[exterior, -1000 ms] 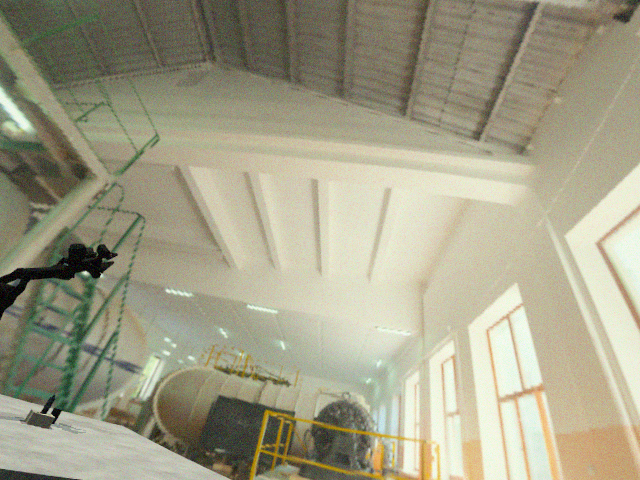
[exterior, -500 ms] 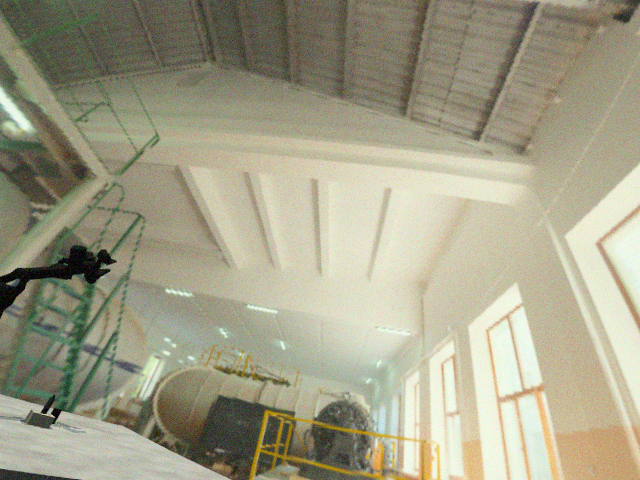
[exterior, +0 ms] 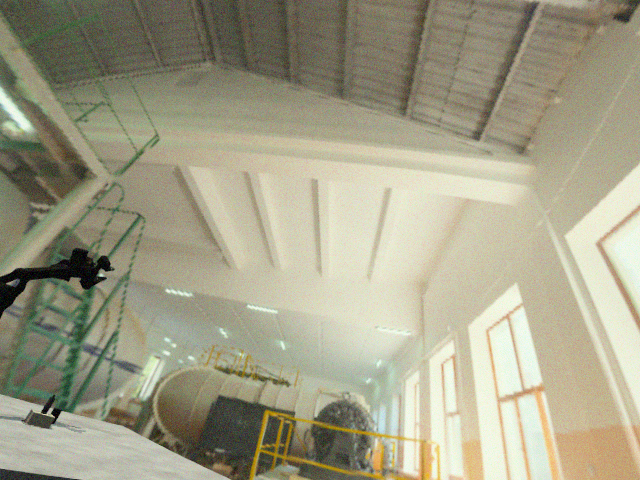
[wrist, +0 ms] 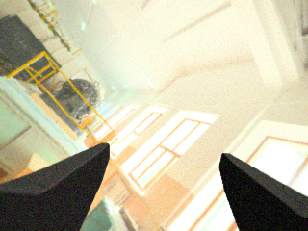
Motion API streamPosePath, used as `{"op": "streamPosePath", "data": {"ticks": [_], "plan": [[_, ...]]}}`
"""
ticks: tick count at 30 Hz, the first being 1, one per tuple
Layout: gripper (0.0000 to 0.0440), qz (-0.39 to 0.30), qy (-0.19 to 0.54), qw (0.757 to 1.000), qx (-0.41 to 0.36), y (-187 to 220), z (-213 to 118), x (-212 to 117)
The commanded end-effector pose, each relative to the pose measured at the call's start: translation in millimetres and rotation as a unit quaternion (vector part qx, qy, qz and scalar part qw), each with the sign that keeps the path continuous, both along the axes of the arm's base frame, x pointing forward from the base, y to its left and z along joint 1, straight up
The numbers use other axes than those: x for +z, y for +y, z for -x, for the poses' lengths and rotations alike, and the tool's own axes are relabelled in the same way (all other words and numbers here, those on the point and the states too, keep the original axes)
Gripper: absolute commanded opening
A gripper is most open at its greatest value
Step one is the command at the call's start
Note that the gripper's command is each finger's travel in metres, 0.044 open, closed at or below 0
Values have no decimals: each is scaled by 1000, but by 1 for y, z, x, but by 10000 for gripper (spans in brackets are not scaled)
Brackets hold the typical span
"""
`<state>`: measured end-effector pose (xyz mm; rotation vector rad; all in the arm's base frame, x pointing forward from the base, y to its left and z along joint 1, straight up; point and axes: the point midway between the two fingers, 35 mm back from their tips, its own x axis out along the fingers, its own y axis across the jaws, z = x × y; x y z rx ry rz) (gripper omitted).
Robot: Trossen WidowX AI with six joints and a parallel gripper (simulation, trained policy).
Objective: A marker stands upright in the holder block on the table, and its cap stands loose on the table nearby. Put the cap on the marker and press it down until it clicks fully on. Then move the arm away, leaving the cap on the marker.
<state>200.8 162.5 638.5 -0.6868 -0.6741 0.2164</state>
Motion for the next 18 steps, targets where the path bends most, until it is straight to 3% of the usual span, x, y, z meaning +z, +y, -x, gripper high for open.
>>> {"op": "streamPosePath", "data": {"ticks": [1, 18], "plan": [[316, 10, 23, 1000, 7, 5, -4, -11], [316, 57, 106, 992, 26, 27, -20, -55]]}}
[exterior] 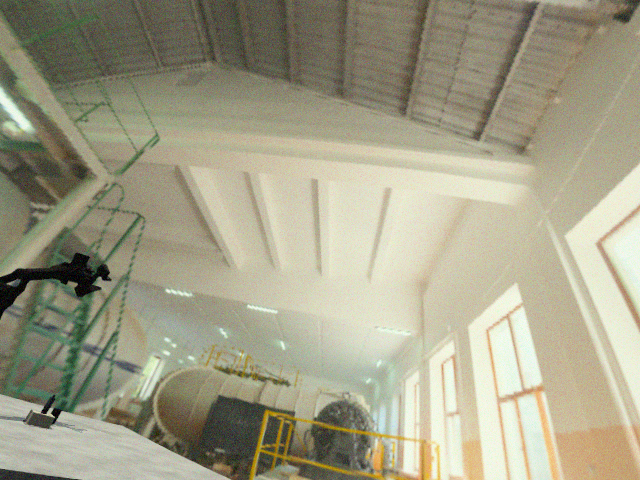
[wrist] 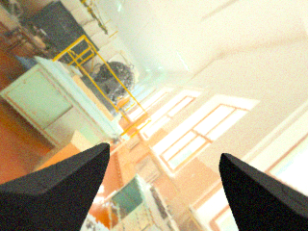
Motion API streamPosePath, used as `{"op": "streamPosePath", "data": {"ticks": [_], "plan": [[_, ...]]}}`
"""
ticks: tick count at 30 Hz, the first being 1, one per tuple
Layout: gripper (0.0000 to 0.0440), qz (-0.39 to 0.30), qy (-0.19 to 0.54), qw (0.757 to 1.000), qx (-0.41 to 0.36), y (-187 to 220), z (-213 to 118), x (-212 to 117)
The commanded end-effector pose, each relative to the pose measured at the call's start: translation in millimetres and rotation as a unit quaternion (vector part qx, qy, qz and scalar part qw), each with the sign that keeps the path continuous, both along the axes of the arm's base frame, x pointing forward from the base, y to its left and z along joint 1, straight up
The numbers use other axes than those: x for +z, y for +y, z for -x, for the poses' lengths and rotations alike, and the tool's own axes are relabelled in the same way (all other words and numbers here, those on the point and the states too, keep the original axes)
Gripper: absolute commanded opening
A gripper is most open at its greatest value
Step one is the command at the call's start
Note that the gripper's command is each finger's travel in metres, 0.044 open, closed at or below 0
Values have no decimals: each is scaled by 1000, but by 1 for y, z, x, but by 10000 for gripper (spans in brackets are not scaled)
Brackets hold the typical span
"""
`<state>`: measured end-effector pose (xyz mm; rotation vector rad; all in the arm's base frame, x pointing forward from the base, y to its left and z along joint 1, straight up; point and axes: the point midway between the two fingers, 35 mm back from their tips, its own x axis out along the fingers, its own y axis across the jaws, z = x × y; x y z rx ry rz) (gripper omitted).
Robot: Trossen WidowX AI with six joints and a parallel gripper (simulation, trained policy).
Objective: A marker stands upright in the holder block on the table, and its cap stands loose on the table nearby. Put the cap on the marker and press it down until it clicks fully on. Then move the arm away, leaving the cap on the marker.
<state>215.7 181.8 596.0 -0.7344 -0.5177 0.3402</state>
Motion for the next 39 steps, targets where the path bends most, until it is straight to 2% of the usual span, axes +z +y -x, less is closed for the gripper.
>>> {"op": "streamPosePath", "data": {"ticks": [1, 39], "plan": [[316, 14, 26, 1000, 7, 8, -6, -15], [320, 97, 195, 976, 20, 37, -35, -111]]}}
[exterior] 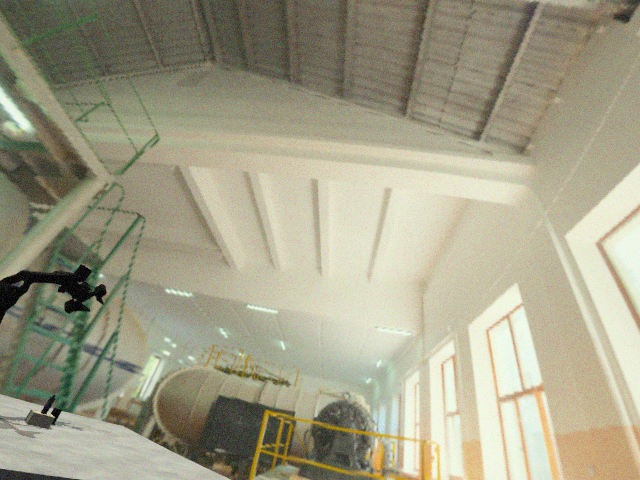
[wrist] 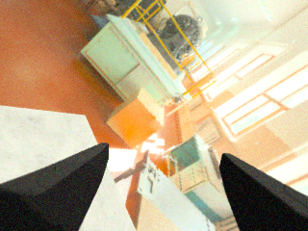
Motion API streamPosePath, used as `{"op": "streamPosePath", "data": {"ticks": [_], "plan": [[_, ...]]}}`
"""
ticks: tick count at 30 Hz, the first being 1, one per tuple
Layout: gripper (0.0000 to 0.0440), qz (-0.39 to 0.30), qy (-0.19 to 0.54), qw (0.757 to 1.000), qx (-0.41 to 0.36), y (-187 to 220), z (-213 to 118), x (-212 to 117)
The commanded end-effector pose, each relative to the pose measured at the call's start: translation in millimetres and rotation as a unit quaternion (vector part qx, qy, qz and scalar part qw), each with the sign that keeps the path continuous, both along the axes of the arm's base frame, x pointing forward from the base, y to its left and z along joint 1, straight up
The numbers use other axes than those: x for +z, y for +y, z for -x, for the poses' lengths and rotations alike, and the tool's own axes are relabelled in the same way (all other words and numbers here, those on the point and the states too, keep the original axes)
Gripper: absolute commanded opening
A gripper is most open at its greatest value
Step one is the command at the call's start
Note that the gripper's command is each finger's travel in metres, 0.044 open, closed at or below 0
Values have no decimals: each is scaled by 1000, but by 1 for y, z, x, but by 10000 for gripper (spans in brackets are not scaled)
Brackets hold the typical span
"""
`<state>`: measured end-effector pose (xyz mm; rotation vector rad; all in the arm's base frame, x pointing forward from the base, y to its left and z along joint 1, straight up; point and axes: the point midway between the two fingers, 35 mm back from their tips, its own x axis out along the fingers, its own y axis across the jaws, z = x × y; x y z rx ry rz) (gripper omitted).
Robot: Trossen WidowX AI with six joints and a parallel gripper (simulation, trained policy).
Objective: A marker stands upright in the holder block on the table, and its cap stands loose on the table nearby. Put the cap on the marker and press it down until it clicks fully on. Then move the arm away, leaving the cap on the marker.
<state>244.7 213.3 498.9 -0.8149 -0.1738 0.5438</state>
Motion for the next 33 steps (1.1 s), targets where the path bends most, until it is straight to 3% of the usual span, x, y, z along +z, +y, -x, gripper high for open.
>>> {"op": "streamPosePath", "data": {"ticks": [1, 33], "plan": [[320, 13, 26, 1000, 0, 6, -6, -16], [324, 77, 178, 981, -15, 12, -27, -102]]}}
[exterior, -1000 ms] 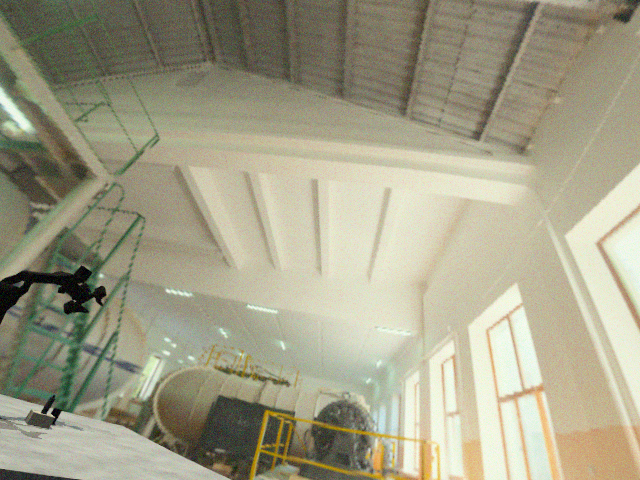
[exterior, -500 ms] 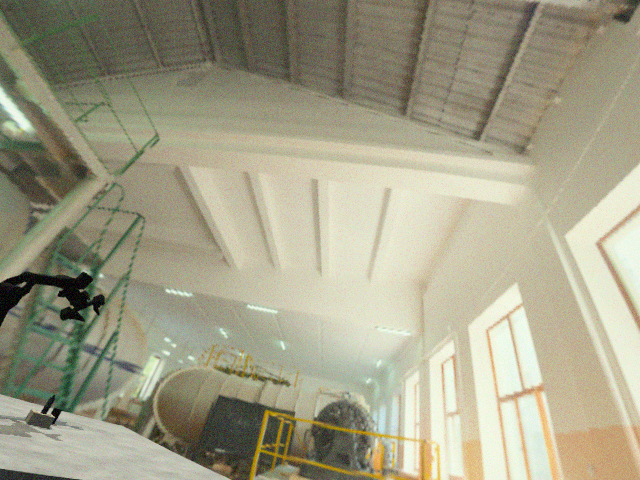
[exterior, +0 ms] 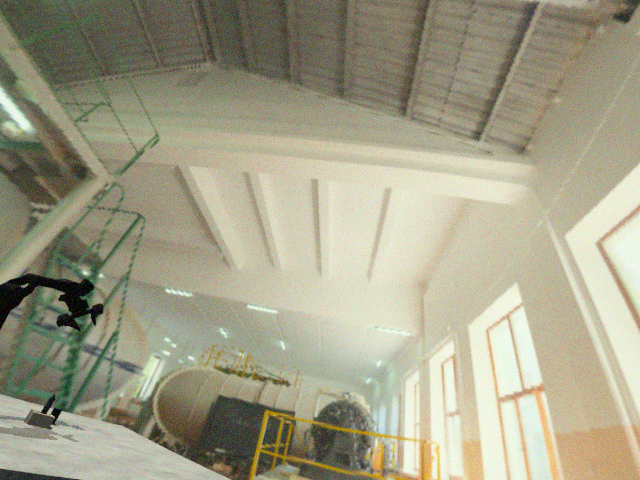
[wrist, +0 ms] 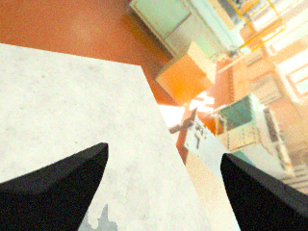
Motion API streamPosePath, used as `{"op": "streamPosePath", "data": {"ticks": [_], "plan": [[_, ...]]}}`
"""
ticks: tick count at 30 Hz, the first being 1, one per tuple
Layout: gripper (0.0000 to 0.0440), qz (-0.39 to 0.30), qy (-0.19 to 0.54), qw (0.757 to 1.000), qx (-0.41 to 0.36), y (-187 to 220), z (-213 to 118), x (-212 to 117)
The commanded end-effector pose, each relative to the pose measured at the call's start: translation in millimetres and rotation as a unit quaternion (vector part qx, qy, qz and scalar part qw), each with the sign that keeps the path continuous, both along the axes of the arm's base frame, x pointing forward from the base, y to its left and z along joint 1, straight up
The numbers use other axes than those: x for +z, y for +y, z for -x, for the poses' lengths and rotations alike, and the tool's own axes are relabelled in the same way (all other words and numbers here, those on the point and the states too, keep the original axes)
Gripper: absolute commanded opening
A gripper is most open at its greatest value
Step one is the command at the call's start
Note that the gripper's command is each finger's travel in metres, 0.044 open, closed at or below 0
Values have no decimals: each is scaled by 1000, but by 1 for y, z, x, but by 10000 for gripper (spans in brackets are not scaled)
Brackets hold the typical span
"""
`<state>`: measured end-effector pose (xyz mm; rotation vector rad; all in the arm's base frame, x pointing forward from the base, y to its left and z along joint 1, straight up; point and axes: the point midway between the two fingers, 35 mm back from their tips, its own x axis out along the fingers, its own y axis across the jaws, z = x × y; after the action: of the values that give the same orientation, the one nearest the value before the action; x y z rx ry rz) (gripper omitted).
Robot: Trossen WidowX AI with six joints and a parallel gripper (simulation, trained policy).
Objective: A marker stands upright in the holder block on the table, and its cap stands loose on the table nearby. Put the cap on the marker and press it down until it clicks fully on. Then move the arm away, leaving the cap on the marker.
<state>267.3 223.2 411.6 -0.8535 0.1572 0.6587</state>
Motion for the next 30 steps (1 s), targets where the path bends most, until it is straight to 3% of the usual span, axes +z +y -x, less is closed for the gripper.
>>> {"op": "streamPosePath", "data": {"ticks": [1, 30], "plan": [[324, 12, 30, 999, -5, 2, -6, -17], [325, 67, 186, 979, -44, -10, -26, -100]]}}
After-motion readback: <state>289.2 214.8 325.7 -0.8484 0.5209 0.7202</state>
